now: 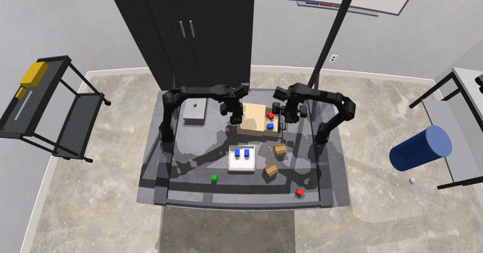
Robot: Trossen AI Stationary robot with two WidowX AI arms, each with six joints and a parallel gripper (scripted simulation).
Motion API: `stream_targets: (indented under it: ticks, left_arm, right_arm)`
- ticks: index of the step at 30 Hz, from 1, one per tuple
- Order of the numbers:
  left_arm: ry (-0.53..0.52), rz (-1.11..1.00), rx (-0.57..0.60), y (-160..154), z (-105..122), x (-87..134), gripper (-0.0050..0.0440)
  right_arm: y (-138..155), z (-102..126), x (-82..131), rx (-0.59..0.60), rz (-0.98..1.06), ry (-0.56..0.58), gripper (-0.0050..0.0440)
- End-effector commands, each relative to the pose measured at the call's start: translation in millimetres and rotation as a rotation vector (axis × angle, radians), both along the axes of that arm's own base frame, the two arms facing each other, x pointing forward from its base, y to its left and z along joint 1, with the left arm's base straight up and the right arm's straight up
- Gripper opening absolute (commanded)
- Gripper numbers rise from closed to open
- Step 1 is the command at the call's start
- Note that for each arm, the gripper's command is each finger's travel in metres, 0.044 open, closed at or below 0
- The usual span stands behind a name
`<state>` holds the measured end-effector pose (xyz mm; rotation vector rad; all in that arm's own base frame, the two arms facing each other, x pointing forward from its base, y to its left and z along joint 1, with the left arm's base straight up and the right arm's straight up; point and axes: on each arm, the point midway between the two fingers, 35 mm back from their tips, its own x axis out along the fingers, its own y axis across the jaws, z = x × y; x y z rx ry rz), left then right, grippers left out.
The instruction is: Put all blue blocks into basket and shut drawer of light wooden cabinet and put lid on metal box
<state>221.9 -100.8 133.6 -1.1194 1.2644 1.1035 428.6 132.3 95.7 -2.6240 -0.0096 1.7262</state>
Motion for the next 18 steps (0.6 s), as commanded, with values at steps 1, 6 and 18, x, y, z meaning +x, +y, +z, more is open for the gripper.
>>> stream_targets:
  ticks: [1, 6, 18]
  left_arm:
    - [-0.020, 0.001, -0.007, 0, 5, 2, 0.0087]
    - [-0.020, 0.001, -0.007, 0, 5, 2, 0.0087]
    - [-0.020, 0.001, -0.007, 0, 5, 2, 0.0087]
  right_arm:
    - [0, 32, 6, 0.018, -0.001, -0.061, -0.0050]
    - [0, 38, 6, 0.019, -0.001, -0.063, -0.0050]
    - [-1, 61, 5, 0.021, -0.001, -0.070, -0.0050]
